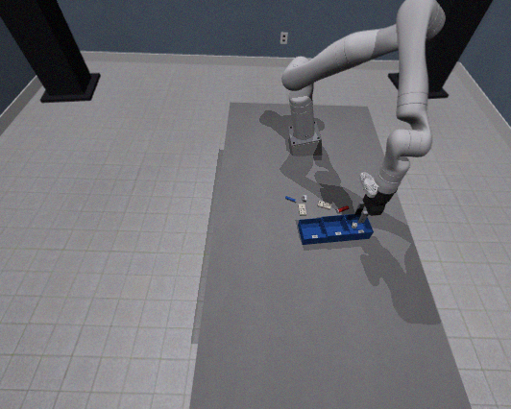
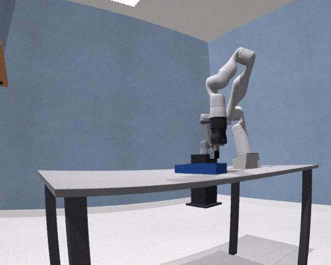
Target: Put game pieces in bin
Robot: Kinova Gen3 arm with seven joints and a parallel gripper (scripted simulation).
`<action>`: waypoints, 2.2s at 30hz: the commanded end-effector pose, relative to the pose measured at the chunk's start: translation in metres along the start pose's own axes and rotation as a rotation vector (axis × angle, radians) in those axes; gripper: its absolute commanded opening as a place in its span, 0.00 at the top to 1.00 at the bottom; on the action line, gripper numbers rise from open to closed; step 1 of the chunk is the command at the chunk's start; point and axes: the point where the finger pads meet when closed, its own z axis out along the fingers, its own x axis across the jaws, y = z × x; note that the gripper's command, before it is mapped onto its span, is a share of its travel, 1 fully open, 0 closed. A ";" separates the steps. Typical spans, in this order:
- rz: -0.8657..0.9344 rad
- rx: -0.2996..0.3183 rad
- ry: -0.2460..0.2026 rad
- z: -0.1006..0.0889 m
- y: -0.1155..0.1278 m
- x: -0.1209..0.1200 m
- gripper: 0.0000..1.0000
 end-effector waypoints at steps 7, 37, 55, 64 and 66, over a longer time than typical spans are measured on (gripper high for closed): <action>0.065 -0.006 -0.012 -0.004 -0.002 0.003 0.21; 0.439 -0.007 -0.001 -0.002 -0.080 0.115 0.21; 0.439 -0.003 -0.003 -0.001 -0.082 0.113 0.21; 0.439 -0.003 -0.003 -0.001 -0.082 0.113 0.21; 0.439 -0.003 -0.003 -0.001 -0.083 0.113 0.21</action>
